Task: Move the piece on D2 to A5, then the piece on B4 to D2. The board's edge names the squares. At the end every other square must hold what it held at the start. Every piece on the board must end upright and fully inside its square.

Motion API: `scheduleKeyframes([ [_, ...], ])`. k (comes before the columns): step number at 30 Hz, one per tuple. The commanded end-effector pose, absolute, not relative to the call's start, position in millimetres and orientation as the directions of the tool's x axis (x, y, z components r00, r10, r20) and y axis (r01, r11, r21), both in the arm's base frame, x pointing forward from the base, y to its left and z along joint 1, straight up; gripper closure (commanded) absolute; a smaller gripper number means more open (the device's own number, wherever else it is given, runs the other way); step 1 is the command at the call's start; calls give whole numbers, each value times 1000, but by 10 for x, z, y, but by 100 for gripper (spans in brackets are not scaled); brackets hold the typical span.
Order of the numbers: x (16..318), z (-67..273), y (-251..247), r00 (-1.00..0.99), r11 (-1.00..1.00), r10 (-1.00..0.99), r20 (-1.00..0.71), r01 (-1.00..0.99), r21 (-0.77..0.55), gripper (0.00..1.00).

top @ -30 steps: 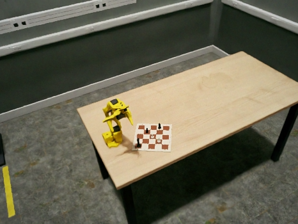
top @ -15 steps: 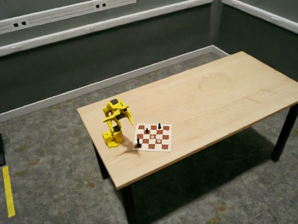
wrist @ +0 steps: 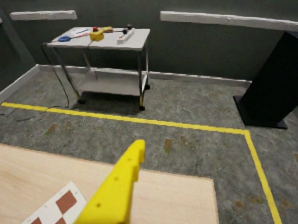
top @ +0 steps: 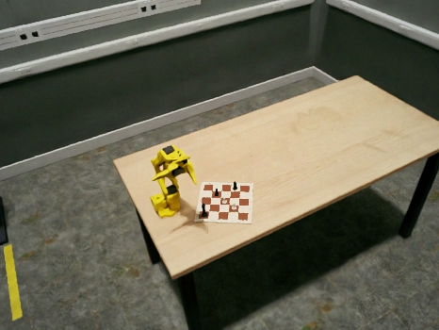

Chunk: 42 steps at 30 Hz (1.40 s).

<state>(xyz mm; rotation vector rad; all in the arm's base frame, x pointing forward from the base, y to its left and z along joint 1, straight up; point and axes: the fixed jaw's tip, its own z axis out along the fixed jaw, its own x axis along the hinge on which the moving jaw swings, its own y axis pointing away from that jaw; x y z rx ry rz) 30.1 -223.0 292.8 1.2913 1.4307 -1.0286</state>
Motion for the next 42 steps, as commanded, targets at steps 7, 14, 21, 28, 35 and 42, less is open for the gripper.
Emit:
scheduleKeyframes([
  [7, 748, 2378, -1950, -171, 331, 447, -878, 943, -15, 21],
  [14, 949, 2038, -1688, -307, 469, 544, -781, 883, -21, 34],
  [21, 1062, 1738, -1399, -452, 590, 592, -667, 807, -23, 46],
  [28, 1094, 1536, -1174, -560, 671, 599, -572, 741, -23, 55],
  [35, 1093, 1426, -1042, -622, 715, 592, -512, 699, -23, 60],
  [42, 1093, 1426, -1042, -622, 715, 592, -512, 699, -23, 60],
])
